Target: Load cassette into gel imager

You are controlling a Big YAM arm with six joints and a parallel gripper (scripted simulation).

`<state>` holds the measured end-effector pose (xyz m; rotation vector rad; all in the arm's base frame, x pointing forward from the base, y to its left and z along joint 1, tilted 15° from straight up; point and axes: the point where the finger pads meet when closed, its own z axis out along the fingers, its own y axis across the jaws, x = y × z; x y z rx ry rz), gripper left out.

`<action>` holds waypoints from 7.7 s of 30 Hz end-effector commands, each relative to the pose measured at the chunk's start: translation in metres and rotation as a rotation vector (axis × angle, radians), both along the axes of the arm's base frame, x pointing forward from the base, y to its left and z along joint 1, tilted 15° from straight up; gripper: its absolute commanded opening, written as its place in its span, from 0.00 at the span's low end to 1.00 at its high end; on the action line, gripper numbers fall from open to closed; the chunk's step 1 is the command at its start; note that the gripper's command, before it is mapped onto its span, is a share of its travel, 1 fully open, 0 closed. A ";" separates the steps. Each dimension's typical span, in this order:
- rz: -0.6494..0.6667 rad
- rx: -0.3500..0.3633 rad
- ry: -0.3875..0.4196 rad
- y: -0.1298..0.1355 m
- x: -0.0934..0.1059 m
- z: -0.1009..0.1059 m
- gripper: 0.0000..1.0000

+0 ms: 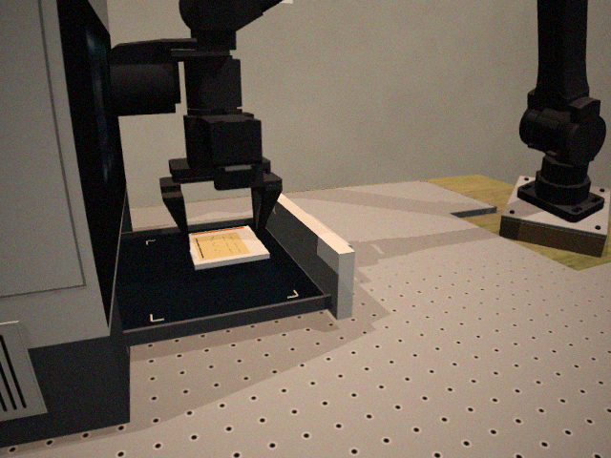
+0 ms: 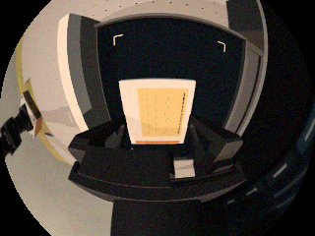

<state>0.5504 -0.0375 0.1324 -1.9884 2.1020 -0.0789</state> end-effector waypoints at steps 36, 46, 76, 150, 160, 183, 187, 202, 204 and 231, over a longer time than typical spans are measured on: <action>-0.013 -0.007 -0.067 -0.004 0.023 0.026 0.78; -0.013 -0.007 -0.067 -0.004 0.023 0.026 0.78; -0.007 -0.004 -0.039 0.001 0.019 0.005 0.78; -0.005 -0.002 -0.014 0.006 0.010 -0.020 0.78; -0.005 -0.002 -0.014 0.006 0.010 -0.020 0.78; -0.004 -0.002 -0.014 0.006 0.010 -0.020 0.92; -0.004 -0.002 -0.014 0.006 0.010 -0.020 0.92; -0.004 -0.002 -0.014 0.006 0.010 -0.020 0.92; -0.004 -0.002 -0.014 0.006 0.010 -0.020 0.92; -0.004 -0.002 -0.014 0.006 0.010 -0.020 0.92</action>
